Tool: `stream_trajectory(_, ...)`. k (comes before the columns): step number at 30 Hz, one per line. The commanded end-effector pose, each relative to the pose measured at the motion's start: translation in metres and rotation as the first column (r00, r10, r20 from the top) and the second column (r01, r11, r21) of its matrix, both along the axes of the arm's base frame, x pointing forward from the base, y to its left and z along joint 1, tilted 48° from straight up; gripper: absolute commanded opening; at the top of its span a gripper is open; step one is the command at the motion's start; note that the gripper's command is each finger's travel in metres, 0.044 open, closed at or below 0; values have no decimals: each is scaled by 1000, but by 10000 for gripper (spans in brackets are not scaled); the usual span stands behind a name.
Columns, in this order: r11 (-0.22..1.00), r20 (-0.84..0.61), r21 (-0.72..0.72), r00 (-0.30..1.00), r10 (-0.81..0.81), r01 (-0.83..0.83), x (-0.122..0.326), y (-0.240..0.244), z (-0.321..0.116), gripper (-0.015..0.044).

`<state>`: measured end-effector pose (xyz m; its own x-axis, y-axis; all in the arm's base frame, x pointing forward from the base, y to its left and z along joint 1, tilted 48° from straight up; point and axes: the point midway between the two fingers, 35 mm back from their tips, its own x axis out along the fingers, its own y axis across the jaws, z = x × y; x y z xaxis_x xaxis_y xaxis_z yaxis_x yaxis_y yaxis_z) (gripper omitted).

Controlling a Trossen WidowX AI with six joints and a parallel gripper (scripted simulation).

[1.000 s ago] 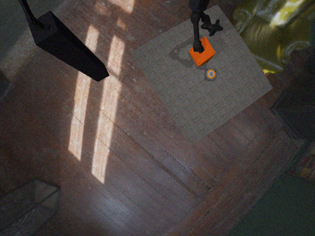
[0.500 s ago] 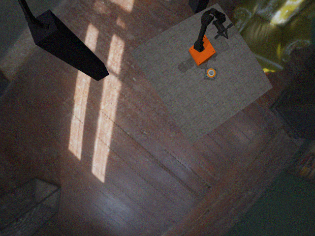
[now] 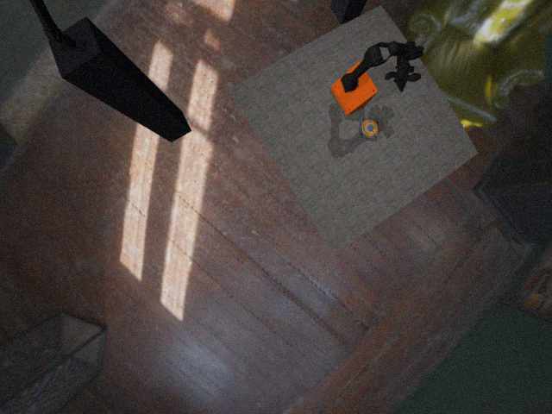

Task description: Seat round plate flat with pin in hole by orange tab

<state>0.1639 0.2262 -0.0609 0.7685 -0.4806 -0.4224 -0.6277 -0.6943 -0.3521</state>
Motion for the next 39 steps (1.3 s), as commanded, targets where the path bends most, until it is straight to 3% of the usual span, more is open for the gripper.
stream_trajectory(1, 961, 31, 146, 970, -241, 234, 37, -20, 7, 0)
stream_trajectory(6, 850, 49, 290, 880, -473, 441, 71, -47, 15, 0)
stream_trajectory(11, 579, 38, 502, 653, -757, 642, 115, -91, 29, 0)
stream_trajectory(14, 472, 34, 568, 554, -832, 674, 127, -108, 34, 0)
stream_trajectory(19, 103, -12, 754, 170, -985, 648, 159, -170, 53, 0)
stream_trajectory(23, -28, -42, 811, 11, -999, 585, 168, -198, 61, 0)
stream_trajectory(33, -63, -53, 825, -34, -998, 562, 170, -207, 63, 0)
stream_trajectory(39, -62, -52, 825, -34, -998, 562, 172, -230, 42, 0)
